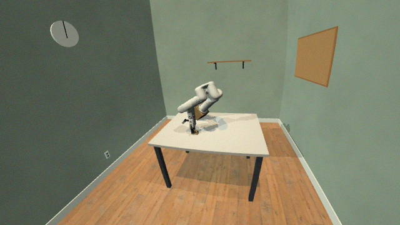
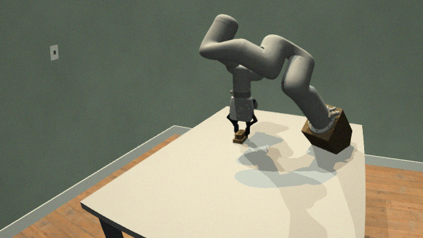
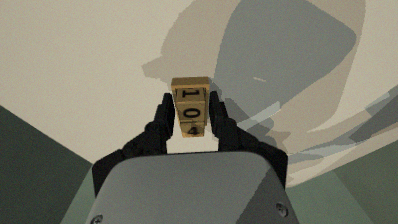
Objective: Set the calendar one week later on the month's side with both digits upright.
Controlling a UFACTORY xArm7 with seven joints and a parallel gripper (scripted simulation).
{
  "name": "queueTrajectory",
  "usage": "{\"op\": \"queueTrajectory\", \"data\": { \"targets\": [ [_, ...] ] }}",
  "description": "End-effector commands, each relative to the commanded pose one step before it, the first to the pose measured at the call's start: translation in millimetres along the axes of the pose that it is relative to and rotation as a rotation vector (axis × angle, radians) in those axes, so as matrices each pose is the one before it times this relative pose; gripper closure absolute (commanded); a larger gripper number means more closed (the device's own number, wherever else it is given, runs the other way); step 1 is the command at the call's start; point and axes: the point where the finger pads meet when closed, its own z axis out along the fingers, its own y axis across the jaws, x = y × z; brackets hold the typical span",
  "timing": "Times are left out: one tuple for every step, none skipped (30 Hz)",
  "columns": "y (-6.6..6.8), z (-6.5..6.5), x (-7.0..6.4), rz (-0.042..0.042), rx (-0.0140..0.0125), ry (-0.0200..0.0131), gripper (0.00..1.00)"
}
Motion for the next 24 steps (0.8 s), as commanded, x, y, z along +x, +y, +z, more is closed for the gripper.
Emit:
{"op": "queueTrajectory", "data": {
  "targets": [
    [-0.70, -1.24, 1.00, 0.00040, 0.00256, 0.00238, 0.53],
    [0.00, 0.00, 0.00, 0.00000, 0.00000, 0.00000, 0.53],
    [0.00, -0.03, 0.00, 0.00000, 0.00000, 0.00000, 0.53],
    [0.00, -0.20, 0.00, 0.00000, 0.00000, 0.00000, 0.53],
    [0.00, -0.50, 0.00, -0.00001, 0.00001, 0.00000, 0.53],
    [0.00, -0.90, 0.00, -0.00001, 0.00001, 0.00000, 0.53],
    [0.00, -1.37, 0.00, -0.00001, 0.00001, 0.00000, 0.53],
    [0.00, 0.00, 0.00, 0.00000, 0.00000, 0.00000, 0.53],
    [0.00, 0.00, 0.00, 0.00000, 0.00000, 0.00000, 0.53],
    [0.01, -1.89, 0.00, 0.00000, 0.00000, 0.00000, 0.53],
    [-0.01, -2.43, 0.00, -0.00001, 0.00001, -0.00001, 0.53],
    [0.01, -2.97, 0.00, 0.00001, -0.00001, 0.00001, 0.53],
    [0.00, -3.50, 0.00, -0.00001, 0.00001, 0.00000, 0.53],
    [0.00, -3.99, 0.00, 0.00000, 0.00000, 0.00000, 0.53],
    [0.00, -4.44, 0.00, 0.00000, 0.00000, 0.00000, 0.53],
    [0.00, -4.82, 0.00, 0.00000, 0.00000, 0.00000, 0.53],
    [0.00, -5.14, 0.00, 0.00000, 0.00000, 0.00000, 0.53],
    [0.00, -5.37, 0.00, 0.00000, 0.00000, 0.00000, 0.53],
    [0.00, -5.52, 0.00, 0.00000, 0.00000, 0.00000, 0.53],
    [0.00, -5.58, 0.00, 0.00000, 0.00000, 0.00000, 0.53],
    [0.00, -5.54, 0.00, 0.00000, 0.00000, 0.00000, 0.53],
    [0.00, -5.41, 0.00, 0.00000, 0.00000, 0.00000, 0.53],
    [0.00, -5.18, 0.00, 0.00000, 0.00000, 0.00000, 0.53],
    [0.00, -4.85, 0.00, 0.00000, 0.00000, 0.00000, 0.53]
  ]
}}
